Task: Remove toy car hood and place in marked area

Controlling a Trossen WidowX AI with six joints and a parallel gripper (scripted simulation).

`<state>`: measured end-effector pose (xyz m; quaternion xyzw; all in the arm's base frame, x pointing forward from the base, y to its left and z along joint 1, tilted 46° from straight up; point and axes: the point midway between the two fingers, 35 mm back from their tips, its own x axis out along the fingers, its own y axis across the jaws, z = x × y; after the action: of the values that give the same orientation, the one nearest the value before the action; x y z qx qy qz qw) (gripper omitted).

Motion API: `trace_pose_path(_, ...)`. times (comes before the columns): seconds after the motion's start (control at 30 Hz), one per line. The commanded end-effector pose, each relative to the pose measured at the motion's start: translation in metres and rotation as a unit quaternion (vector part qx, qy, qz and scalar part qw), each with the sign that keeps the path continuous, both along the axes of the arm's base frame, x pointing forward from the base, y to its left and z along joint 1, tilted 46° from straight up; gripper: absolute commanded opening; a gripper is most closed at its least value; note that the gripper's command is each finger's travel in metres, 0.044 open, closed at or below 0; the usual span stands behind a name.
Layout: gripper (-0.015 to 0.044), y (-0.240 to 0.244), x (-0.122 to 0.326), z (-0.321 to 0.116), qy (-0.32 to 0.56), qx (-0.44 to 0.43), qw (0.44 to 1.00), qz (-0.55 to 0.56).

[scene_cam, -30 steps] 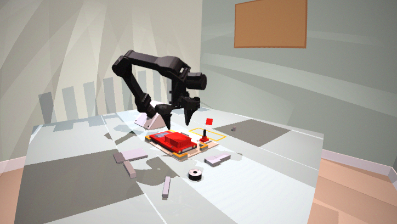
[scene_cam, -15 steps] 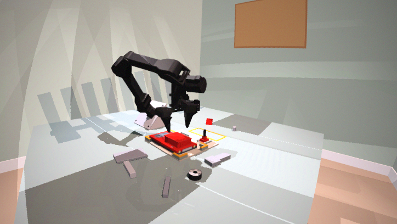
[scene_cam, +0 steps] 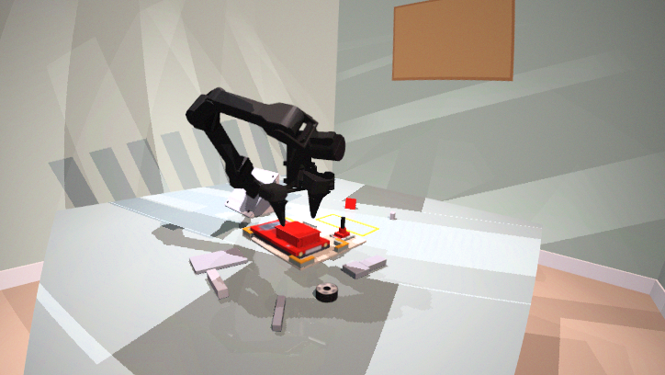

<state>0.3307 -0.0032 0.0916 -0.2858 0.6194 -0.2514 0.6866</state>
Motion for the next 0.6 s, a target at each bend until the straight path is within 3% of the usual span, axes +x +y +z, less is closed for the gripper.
trace_pose_path(0.0,0.0440,-0.0031,-0.0008,-0.0023,0.003,-0.003,1.000,0.001)
trace_pose_path(0.57,0.0440,-0.0123,-0.0005,-0.0098,0.002,-0.004,1.000,0.001)
